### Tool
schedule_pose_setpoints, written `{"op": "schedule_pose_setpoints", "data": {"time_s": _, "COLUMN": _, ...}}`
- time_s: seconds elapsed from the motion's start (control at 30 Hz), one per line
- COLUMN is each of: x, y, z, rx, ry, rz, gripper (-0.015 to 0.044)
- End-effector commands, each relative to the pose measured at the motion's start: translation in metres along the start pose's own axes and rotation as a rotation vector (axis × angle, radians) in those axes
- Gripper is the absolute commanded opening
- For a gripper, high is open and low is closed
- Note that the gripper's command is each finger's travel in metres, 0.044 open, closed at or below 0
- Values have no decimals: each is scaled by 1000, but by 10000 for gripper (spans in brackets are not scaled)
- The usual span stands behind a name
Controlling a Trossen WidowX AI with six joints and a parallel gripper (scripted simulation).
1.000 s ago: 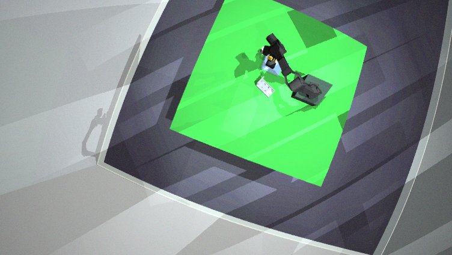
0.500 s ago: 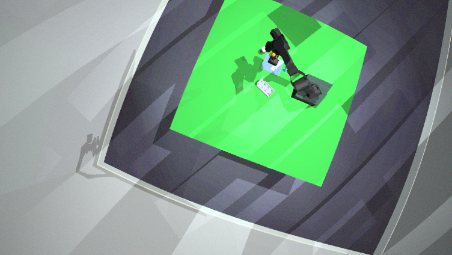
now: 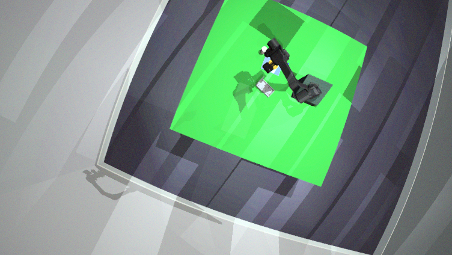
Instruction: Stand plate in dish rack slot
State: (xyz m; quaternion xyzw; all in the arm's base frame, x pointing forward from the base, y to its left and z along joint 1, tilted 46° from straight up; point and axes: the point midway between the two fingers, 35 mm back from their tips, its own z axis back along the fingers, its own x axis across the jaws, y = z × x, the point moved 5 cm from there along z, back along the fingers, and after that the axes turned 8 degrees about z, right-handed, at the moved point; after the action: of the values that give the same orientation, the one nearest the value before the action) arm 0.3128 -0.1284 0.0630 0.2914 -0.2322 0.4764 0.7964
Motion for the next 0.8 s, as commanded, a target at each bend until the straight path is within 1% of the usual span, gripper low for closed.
{"op": "schedule_pose_setpoints", "data": {"time_s": 0.0, "x": 17, "y": 15, "z": 1, "rx": 2, "ry": -4, "rz": -146, "gripper": 0}}
{"op": "schedule_pose_setpoints", "data": {"time_s": 0.77, "x": 86, "y": 102, "z": 0, "rx": 14, "ry": -8, "rz": -932, "gripper": 0}}
